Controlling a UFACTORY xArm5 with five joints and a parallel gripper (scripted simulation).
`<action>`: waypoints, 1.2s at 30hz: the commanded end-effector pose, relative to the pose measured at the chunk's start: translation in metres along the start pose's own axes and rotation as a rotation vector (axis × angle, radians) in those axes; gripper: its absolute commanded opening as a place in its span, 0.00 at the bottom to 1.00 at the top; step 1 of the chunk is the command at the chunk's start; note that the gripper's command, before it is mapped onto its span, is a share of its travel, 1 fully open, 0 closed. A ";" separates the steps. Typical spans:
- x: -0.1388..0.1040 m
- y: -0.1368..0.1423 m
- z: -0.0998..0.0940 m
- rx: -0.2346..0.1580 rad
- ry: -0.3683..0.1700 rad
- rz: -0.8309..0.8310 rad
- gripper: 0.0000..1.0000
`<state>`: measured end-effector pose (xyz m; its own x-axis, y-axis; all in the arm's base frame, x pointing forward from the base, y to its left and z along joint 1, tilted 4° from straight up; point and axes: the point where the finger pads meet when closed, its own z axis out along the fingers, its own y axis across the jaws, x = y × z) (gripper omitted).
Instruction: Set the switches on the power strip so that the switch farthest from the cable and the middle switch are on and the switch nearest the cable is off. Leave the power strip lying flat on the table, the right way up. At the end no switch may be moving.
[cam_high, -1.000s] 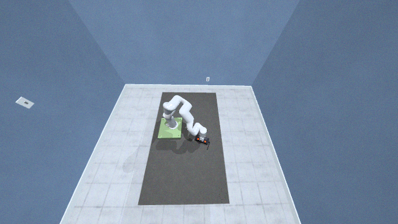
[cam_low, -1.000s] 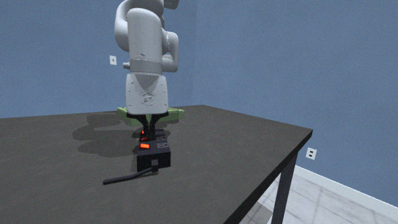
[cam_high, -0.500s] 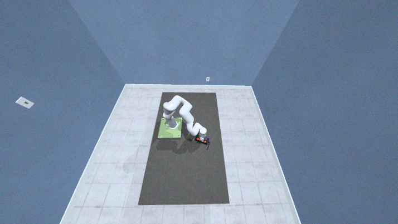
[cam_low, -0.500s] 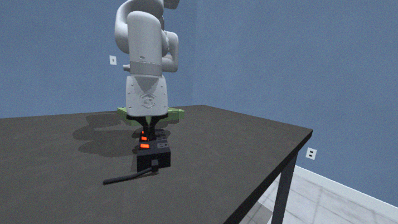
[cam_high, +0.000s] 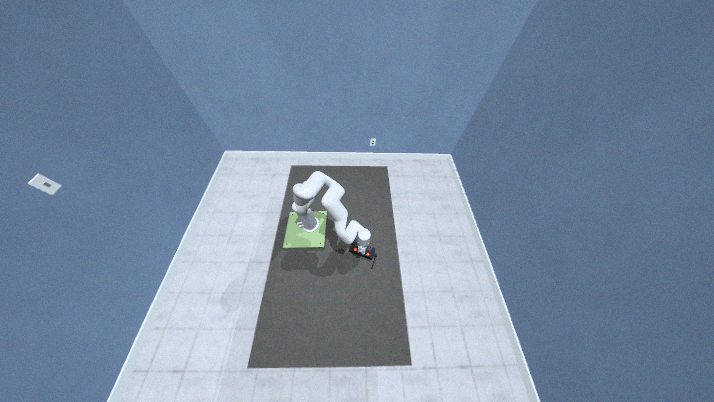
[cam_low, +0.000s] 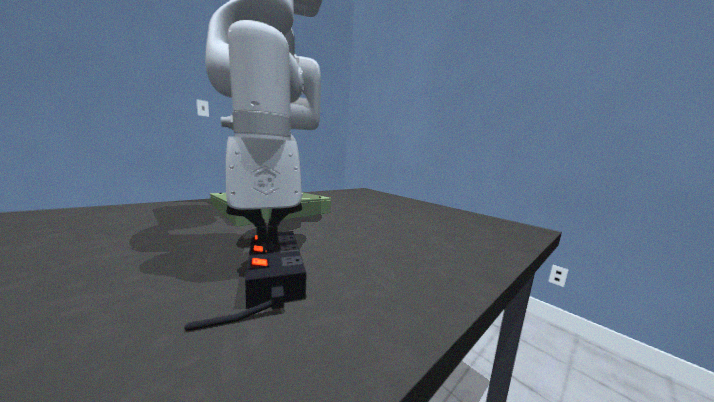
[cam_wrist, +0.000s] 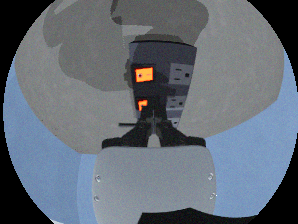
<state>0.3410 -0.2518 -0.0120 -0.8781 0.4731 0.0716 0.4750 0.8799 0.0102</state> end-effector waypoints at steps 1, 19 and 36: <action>-0.001 0.000 -0.001 0.000 -0.003 0.000 0.00; -0.002 0.002 -0.029 0.000 0.000 0.017 0.00; -0.001 0.000 -0.041 0.001 -0.003 -0.001 0.00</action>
<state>0.3436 -0.2530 0.0274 -0.8787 0.4719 0.0726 0.4738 0.8806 0.0103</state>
